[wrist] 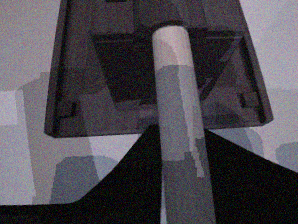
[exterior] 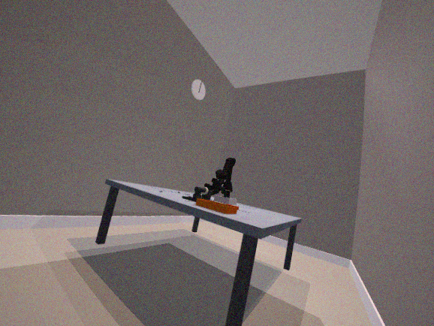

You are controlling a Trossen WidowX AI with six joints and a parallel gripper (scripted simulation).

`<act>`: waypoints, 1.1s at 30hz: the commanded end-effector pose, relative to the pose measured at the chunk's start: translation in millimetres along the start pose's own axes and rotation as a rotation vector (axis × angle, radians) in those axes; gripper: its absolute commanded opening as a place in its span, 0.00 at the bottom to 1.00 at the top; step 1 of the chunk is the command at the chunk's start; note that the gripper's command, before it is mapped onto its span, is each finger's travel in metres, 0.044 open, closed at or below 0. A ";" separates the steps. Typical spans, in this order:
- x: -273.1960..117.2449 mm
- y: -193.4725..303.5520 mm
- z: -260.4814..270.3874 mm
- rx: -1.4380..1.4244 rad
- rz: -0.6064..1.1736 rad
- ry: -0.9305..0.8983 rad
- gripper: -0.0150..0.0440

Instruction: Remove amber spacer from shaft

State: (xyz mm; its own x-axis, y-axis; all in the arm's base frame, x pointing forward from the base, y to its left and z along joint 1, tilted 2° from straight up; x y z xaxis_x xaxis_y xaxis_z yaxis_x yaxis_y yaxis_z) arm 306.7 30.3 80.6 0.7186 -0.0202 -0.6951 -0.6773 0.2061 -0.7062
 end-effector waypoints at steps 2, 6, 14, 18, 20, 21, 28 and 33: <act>0.4 -2.9 0.9 -0.002 -0.006 -0.004 0.25; 0.8 -3.3 1.0 -0.002 -0.006 -0.004 0.25; 1.4 -3.9 1.2 -0.002 -0.007 -0.004 0.25; 1.9 -4.4 1.3 -0.002 -0.007 -0.004 0.25; 2.3 -4.9 1.4 -0.002 -0.007 -0.004 0.25; 2.6 -5.2 1.5 -0.002 -0.007 -0.004 0.25; 4.2 -7.0 2.0 -0.002 -0.007 -0.004 0.25; 5.4 -8.3 2.3 -0.002 -0.007 -0.004 0.25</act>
State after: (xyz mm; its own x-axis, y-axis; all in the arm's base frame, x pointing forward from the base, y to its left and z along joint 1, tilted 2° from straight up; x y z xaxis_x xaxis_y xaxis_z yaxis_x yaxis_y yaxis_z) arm 313.2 30.4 80.7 0.7182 -0.0202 -0.6956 -0.6778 0.2060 -0.7058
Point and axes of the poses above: the point midway between the two fingers, 35 mm back from their tips, its own x axis out along the fingers, its own z axis across the jaws, y = z × x, the point moved 7 cm from there along -x, back along the fingers, and after that the axes turned 14 degrees about x, right-handed, at the moved point
